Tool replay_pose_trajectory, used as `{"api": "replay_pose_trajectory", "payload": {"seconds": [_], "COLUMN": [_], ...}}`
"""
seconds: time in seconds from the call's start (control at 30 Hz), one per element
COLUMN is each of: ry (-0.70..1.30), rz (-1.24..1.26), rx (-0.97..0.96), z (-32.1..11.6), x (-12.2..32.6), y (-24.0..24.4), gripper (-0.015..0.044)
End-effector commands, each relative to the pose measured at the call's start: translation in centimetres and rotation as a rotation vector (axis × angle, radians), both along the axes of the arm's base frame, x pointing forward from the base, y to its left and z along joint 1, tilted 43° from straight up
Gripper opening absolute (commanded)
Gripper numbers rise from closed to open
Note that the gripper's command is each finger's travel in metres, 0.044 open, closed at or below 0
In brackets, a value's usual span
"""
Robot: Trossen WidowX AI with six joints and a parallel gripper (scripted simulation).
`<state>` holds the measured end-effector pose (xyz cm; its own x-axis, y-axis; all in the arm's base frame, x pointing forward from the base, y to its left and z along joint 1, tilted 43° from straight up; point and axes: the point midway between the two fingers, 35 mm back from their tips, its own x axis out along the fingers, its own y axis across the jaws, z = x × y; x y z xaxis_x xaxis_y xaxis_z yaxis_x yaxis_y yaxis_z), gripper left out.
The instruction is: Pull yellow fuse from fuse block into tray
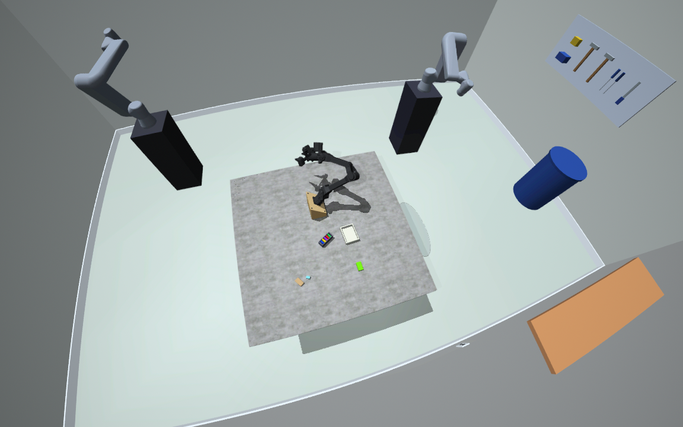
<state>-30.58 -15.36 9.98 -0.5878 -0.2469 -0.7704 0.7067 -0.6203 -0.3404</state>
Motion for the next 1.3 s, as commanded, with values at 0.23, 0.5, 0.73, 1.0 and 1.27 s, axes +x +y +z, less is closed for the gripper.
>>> {"api": "replay_pose_trajectory", "payload": {"seconds": [0.23, 0.5, 0.73, 1.0, 1.27], "ry": [-0.094, -0.215, -0.336, -0.458, -0.549], "rz": [0.354, 0.776, 1.205, 1.67, 2.072], "rx": [0.052, 0.155, 0.26, 0.416, 0.586], "z": [-2.1, -4.5, -6.3, -8.0, -9.4], "x": [6.4, 16.6, 28.2, 41.2, 50.3], "y": [-8.0, -13.8, -16.1, -13.1, -6.7], "gripper": [0.019, 0.0065, 0.0065, 0.0065, 0.0065]}}
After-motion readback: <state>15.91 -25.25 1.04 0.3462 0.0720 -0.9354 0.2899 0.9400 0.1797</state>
